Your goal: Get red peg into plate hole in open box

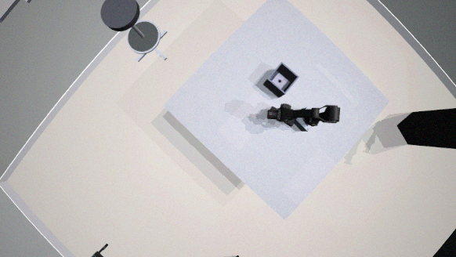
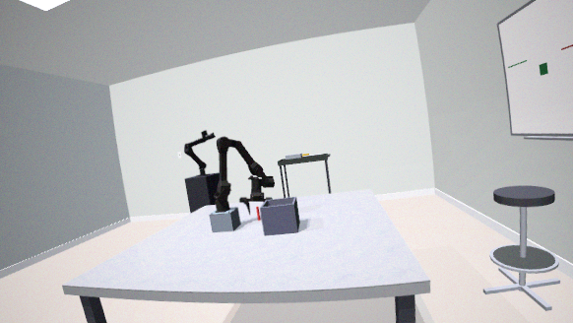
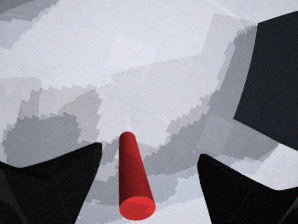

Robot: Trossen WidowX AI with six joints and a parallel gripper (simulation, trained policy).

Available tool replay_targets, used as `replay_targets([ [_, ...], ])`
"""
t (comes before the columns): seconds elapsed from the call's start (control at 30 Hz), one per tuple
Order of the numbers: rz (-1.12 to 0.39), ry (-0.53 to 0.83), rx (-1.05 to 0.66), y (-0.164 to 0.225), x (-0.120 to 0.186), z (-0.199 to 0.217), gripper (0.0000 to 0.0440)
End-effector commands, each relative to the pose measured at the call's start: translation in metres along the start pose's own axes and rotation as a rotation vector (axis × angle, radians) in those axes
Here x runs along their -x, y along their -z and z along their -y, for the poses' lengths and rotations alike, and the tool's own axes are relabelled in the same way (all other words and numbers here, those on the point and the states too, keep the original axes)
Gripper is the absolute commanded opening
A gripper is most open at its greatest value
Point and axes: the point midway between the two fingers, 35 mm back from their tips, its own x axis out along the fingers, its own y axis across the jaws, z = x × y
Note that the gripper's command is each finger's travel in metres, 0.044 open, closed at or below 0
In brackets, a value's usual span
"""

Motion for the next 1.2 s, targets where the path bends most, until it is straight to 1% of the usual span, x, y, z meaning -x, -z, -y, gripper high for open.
replay_targets([
  [0.0,0.003,-0.005,-0.009,0.000,-0.006,-0.003,0.0240],
  [0.27,-0.010,-0.028,0.007,0.006,-0.015,-0.014,0.0062],
  [0.37,-0.020,-0.040,0.011,0.008,-0.014,-0.019,0.0009],
  [0.83,-0.071,-0.111,-0.029,0.016,0.008,-0.039,0.0000],
  [1.17,-0.109,-0.181,-0.052,0.021,0.033,-0.056,0.0000],
])
